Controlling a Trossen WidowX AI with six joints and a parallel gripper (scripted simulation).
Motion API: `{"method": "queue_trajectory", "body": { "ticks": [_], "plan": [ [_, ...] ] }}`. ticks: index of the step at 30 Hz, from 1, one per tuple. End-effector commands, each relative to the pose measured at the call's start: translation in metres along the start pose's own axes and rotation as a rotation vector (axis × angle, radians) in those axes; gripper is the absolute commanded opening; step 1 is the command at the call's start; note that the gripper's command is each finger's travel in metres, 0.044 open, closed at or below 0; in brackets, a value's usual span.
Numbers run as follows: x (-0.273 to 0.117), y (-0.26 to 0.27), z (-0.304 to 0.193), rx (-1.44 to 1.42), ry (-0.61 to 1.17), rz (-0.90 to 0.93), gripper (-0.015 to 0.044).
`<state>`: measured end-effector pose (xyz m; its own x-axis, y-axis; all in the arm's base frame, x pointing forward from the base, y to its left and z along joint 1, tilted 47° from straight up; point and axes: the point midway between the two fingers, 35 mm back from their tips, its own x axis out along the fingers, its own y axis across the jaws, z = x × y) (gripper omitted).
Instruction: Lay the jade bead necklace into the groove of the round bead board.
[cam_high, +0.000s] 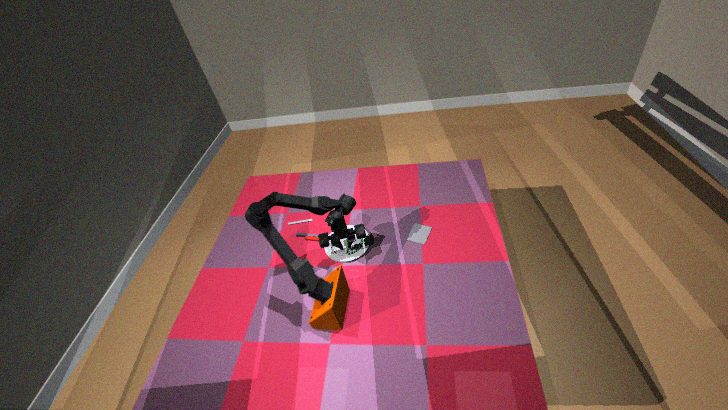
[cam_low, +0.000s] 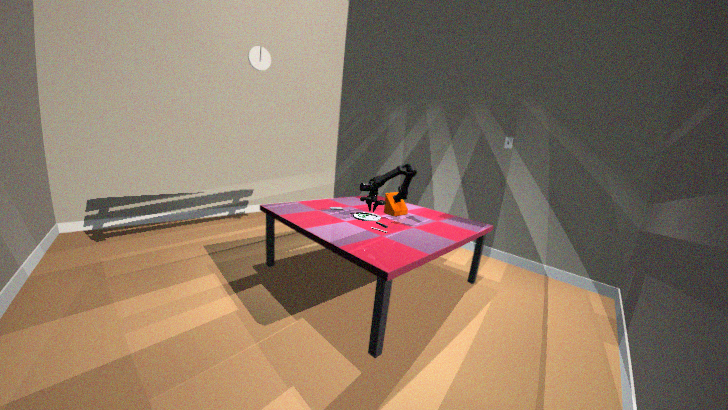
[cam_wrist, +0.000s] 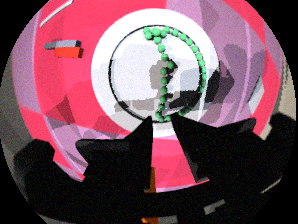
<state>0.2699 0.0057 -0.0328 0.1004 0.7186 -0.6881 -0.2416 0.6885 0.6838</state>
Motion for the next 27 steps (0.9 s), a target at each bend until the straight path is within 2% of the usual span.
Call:
{"method": "queue_trajectory", "body": {
  "ticks": [1, 11, 16, 27],
  "plan": [
    [0.007, 0.001, -0.002, 0.007, 0.002, 0.006, 0.012],
    [0.019, 0.002, -0.003, 0.009, 0.004, 0.009, 0.012],
    [0.016, 0.001, -0.001, 0.003, 0.004, 0.005, 0.0],
    [0.016, 0.001, -0.001, 0.003, 0.004, 0.005, 0.0]
  ]
}}
